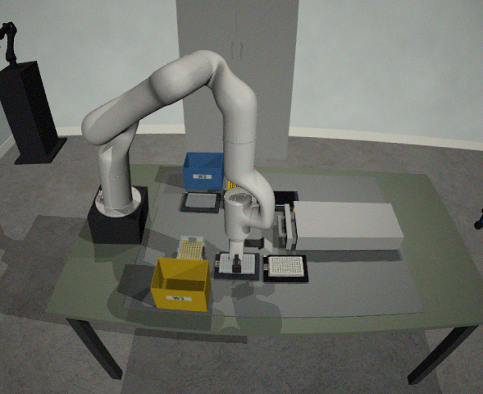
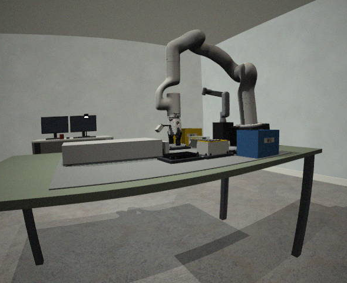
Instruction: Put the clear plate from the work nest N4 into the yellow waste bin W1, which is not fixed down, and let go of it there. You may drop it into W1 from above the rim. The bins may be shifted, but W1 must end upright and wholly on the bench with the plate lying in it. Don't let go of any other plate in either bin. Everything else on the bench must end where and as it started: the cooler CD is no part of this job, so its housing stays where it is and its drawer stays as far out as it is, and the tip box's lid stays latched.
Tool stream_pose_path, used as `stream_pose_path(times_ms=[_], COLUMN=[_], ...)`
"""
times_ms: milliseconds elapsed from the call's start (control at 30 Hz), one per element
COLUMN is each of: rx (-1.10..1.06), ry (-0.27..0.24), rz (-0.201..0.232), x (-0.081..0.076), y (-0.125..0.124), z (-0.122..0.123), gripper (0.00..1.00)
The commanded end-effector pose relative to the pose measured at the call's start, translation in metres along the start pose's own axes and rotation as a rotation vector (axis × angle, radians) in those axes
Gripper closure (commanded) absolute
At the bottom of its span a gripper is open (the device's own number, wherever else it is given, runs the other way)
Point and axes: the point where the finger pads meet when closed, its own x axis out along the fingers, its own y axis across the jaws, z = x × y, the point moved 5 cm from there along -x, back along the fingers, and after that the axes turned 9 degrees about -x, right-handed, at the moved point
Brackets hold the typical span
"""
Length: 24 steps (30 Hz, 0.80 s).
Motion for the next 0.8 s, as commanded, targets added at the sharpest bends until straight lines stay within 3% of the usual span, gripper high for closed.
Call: stream_pose_path(times_ms=[0, 767], rx=[0.0, 0.0], ry=[0.005, 0.006], rz=[0.003, 0.003], x=[-0.003, -0.017], y=[0.0, 0.0], z=[0.0, 0.0], gripper=[1.0, 1.0])
